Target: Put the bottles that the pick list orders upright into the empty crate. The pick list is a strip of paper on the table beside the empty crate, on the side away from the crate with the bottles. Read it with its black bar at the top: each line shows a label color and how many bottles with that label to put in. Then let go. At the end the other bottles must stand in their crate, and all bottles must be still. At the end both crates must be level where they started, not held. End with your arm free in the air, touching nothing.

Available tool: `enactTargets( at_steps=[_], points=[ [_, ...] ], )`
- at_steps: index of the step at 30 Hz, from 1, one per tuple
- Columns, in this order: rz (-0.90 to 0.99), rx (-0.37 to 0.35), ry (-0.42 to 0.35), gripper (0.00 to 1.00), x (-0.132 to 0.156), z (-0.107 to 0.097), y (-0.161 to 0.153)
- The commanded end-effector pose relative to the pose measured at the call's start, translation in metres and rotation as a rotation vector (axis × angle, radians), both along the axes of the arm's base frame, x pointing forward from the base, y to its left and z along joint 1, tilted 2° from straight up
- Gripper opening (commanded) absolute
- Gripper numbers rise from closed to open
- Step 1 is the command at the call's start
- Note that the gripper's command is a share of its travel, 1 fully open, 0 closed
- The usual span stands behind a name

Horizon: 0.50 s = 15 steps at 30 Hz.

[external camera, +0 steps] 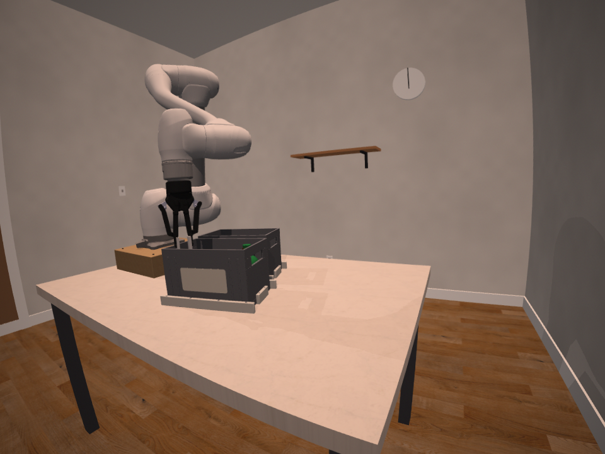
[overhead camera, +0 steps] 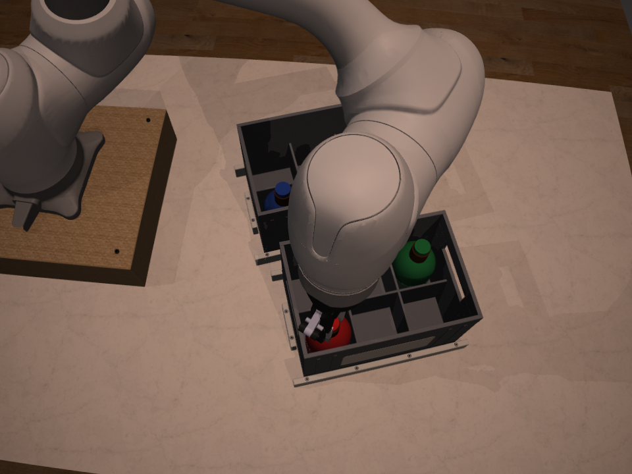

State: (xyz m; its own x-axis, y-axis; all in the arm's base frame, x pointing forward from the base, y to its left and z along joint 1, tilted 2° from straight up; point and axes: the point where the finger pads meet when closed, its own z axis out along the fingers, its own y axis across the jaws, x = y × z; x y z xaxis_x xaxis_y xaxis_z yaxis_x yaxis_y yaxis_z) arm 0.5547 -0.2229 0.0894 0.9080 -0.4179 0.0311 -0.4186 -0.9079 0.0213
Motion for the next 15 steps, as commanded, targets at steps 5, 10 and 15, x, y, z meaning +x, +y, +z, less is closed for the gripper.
enactTargets(
  at_steps=[5, 10, 15],
  points=[
    [0.000, 0.000, 0.000, 0.00, 0.0000, 0.0001, 0.0000],
    [0.000, 0.000, 0.000, 0.00, 0.0000, 0.0001, 0.0000],
    [0.000, 0.000, 0.000, 0.00, 0.0000, 0.0018, 0.0001]
  ],
)
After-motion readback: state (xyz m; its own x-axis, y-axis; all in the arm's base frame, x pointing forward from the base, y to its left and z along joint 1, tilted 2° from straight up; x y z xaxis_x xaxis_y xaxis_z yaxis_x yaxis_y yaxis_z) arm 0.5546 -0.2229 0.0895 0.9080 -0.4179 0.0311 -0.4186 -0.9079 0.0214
